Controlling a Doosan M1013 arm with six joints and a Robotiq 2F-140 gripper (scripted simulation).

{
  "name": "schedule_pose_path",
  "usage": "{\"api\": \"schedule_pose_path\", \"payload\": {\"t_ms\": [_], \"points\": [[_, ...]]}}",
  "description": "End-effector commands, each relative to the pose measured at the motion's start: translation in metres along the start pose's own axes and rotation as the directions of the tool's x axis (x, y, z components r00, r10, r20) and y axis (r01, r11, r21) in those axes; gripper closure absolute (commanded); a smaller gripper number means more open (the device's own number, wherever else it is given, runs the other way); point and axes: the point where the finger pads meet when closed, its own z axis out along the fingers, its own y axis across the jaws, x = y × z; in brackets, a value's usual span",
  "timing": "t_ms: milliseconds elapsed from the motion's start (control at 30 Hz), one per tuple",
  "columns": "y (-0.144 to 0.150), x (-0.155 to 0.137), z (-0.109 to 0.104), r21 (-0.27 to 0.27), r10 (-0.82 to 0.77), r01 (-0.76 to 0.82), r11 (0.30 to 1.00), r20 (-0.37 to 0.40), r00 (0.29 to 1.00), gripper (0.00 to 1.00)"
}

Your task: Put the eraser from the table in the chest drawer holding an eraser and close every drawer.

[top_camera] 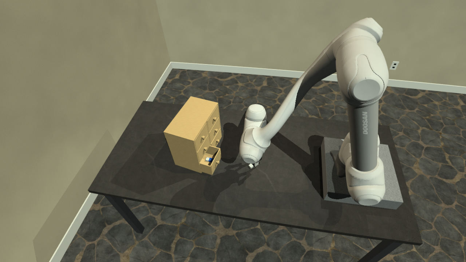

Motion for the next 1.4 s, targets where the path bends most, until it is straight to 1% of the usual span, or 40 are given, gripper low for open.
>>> {"api": "schedule_pose_path", "payload": {"t_ms": [0,400,633,867,1367], "points": [[-0.001,-0.002,0.002,0.001,0.003,-0.003,1.000,-0.003,1.000,0.77],[-0.001,-0.002,0.002,0.001,0.003,-0.003,1.000,-0.003,1.000,0.77],[-0.001,-0.002,0.014,0.001,0.003,-0.003,1.000,-0.003,1.000,0.77],[-0.001,-0.002,0.021,0.001,0.003,-0.003,1.000,-0.003,1.000,0.77],[-0.001,-0.002,0.022,0.001,0.003,-0.003,1.000,-0.003,1.000,0.77]]}}
